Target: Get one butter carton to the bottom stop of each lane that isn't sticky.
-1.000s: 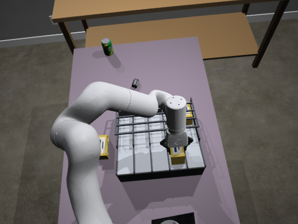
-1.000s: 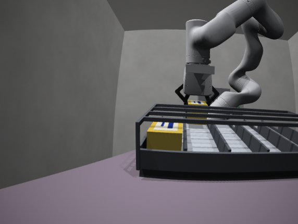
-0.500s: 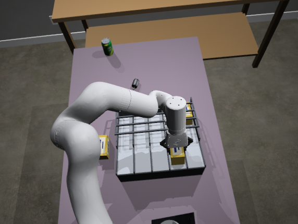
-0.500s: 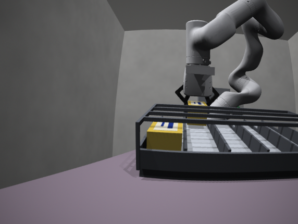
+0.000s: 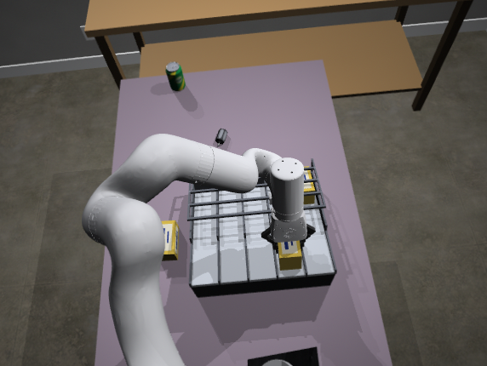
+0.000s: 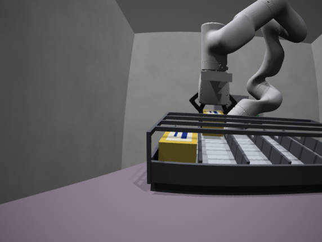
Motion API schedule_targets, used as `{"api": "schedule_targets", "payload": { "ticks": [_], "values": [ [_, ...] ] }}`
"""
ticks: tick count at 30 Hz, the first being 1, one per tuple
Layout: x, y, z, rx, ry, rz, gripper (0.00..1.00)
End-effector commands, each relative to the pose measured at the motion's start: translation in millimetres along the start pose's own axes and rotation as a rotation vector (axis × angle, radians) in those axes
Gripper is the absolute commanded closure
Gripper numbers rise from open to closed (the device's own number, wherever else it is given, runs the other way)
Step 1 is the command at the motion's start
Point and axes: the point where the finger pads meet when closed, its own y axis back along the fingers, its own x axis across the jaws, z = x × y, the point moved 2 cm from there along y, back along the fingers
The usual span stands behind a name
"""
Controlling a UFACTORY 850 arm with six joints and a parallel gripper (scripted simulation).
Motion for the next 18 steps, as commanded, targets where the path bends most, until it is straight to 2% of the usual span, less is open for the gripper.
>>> {"api": "schedule_targets", "payload": {
  "ticks": [1, 18],
  "values": [
    [0.2, 0.9, -0.4, 0.002, 0.000, 0.001, 1.00],
    [0.7, -2.0, 0.0, 0.002, 0.000, 0.001, 1.00]
  ]
}}
